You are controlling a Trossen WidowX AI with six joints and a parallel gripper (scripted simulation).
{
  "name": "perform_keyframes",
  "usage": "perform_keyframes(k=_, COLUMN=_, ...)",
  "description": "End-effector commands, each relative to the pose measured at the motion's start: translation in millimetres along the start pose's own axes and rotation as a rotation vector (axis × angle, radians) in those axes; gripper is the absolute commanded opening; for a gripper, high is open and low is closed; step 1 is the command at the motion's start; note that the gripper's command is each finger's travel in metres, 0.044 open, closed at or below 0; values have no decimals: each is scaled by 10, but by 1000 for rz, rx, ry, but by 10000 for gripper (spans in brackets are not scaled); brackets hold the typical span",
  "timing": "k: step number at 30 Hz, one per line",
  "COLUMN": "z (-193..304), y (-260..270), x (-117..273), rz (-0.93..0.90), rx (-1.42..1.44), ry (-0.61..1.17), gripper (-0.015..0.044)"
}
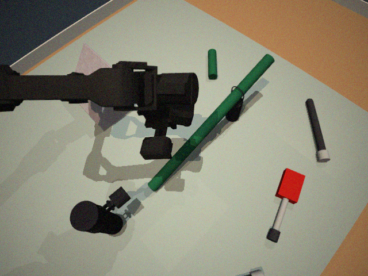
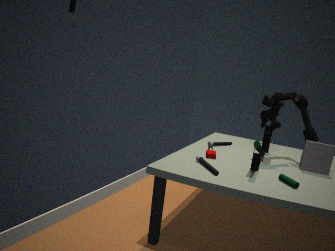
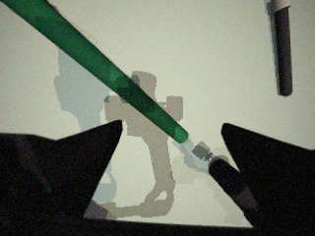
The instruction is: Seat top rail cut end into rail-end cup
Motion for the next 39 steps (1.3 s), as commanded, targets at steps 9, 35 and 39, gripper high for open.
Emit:
perform_keyframes(k=9, z=-205, y=98, x=-572, rz=-292, rx=826, ry=56, gripper=440)
perform_keyframes(k=35, z=-118, y=219, x=-1079, rz=-291, rx=826, ry=58, gripper=440)
perform_keyframes(k=39, z=-111, y=231, x=-1139, rz=-291, rx=825, ry=58, gripper=440)
Point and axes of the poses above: the point midway between the two fingers, 35 mm back from their tips, its own x axis back along the fingers, its own y axis across the jaws, z = x × y, the point moved 5 cm from there along x, back along the fingers, and after that the axes turned 15 degrees about x, right-handed, at the moved point
